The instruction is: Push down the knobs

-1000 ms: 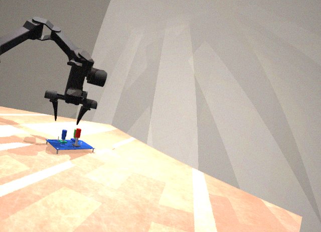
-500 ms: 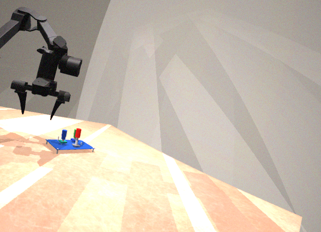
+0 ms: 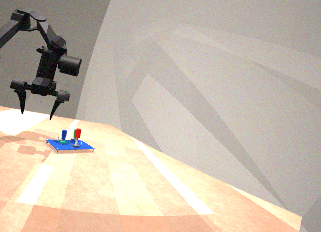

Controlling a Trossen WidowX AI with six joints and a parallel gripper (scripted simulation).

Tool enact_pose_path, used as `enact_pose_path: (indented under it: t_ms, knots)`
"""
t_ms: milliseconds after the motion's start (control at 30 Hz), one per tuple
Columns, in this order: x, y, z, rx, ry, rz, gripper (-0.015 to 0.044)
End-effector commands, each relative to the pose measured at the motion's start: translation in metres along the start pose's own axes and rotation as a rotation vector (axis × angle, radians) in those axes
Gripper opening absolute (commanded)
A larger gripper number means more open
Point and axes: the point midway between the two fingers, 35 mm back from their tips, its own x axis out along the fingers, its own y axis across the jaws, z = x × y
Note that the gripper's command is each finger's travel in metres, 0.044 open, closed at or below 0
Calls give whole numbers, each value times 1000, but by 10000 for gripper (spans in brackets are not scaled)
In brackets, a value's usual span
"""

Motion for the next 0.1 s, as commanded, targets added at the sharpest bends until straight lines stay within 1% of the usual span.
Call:
enact_pose_path:
  t_ms: [0, 67]
  knots:
    - [0, 0, 0, -8, -2, 1, 440]
    - [0, 0, 0, -8, -2, 1, 440]
